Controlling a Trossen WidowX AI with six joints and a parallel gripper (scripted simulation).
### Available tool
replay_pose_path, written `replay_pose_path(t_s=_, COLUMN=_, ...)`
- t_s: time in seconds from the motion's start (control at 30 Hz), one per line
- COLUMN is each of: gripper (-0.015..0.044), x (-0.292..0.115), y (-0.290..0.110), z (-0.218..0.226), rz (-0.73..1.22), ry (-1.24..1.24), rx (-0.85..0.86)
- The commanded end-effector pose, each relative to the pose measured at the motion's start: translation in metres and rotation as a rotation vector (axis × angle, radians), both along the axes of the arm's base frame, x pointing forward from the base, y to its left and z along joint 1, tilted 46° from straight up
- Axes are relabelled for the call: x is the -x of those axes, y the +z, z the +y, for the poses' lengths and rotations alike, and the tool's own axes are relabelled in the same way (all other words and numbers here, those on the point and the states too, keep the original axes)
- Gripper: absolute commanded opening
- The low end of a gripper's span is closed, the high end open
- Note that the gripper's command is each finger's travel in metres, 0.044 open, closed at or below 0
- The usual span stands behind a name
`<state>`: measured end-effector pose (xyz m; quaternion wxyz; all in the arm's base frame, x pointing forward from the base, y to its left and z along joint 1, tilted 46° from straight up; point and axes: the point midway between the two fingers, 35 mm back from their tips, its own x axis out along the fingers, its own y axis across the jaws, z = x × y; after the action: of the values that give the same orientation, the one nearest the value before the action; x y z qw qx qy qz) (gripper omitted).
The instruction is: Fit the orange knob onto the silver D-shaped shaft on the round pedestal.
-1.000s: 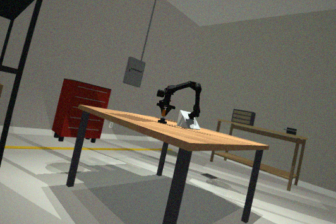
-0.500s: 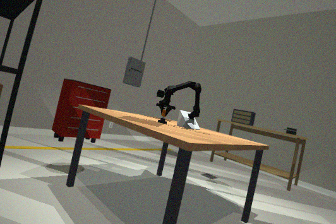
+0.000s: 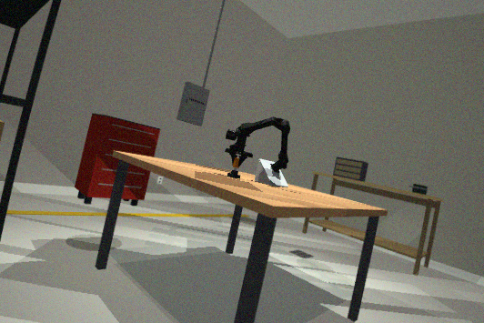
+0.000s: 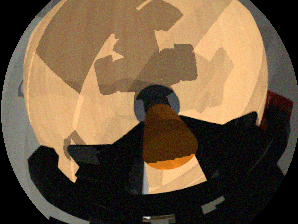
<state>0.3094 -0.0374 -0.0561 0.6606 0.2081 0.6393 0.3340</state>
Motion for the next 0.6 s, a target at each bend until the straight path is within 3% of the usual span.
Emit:
replay_pose_path(t_s=0.0, gripper=0.0000, x=-0.0012, y=-0.0001, z=-0.0016, rz=-0.007, ry=-0.002, rx=0.001)
replay_pose_path(t_s=0.57, gripper=0.0000, x=0.0004, y=0.0006, z=-0.0005, rz=-0.007, ry=-0.002, rx=0.001)
